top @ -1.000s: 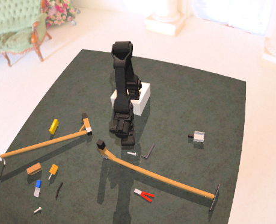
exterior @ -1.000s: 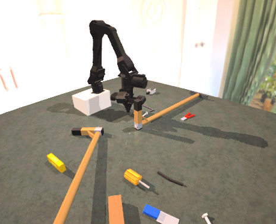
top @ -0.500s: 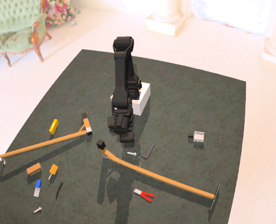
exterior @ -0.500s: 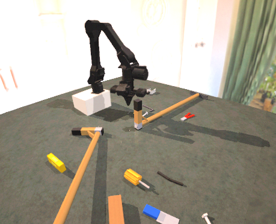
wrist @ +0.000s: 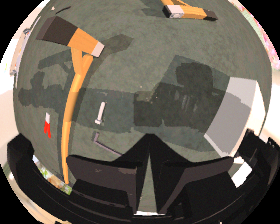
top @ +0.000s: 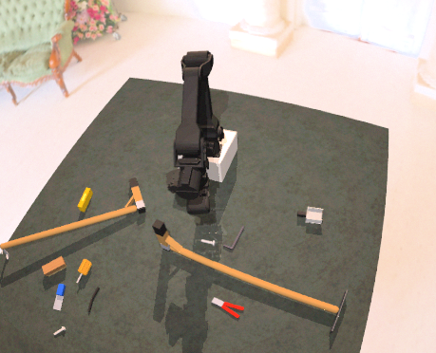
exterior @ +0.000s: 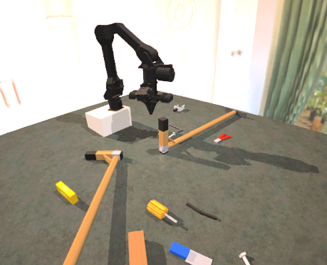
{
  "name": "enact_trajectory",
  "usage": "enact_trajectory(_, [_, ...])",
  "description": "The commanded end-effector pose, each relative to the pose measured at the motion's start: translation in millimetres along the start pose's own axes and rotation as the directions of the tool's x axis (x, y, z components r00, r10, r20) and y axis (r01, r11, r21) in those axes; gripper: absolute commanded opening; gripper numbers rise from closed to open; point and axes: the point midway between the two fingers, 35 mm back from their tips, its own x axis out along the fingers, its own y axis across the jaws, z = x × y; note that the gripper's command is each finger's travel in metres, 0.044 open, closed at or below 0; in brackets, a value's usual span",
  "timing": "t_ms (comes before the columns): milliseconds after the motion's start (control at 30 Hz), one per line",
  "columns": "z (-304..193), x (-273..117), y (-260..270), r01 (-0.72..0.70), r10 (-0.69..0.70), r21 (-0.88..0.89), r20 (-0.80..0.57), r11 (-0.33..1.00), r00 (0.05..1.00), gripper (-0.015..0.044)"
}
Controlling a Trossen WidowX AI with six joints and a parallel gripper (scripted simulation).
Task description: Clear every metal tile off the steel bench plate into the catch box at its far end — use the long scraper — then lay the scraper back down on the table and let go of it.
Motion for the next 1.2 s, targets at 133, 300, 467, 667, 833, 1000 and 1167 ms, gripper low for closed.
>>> enact_trajectory(133, [10.6, -14.1, 6.7, -0.013, 0.013, -0.033, 0.002, 0.999, 1.000, 0.0000])
enact_trajectory(300, [26.9, -22.8, 14.1, -0.016, 0.016, -0.088, 0.003, 0.996, 1.000, 0.0000])
enact_trajectory(467, [44.3, -31.4, 20.1, -0.017, 0.018, -0.142, 0.005, 0.990, 1.000, 0.0000])
enact_trajectory(667, [66.2, -41.5, 25.2, -0.018, 0.020, -0.207, 0.008, 0.978, 1.000, 0.0000])
enact_trajectory(833, [85.2, -49.6, 27.7, -0.018, 0.021, -0.260, 0.010, 0.965, 1.000, 0.0000])
enact_trajectory(1000, [104.7, -57.6, 28.6, -0.017, 0.022, -0.312, 0.013, 0.950, 1.000, 0.0000])
enact_trajectory(1167, [124.5, -65.3, 27.7, -0.015, 0.022, -0.364, 0.015, 0.931, 1.000, 0.0000])
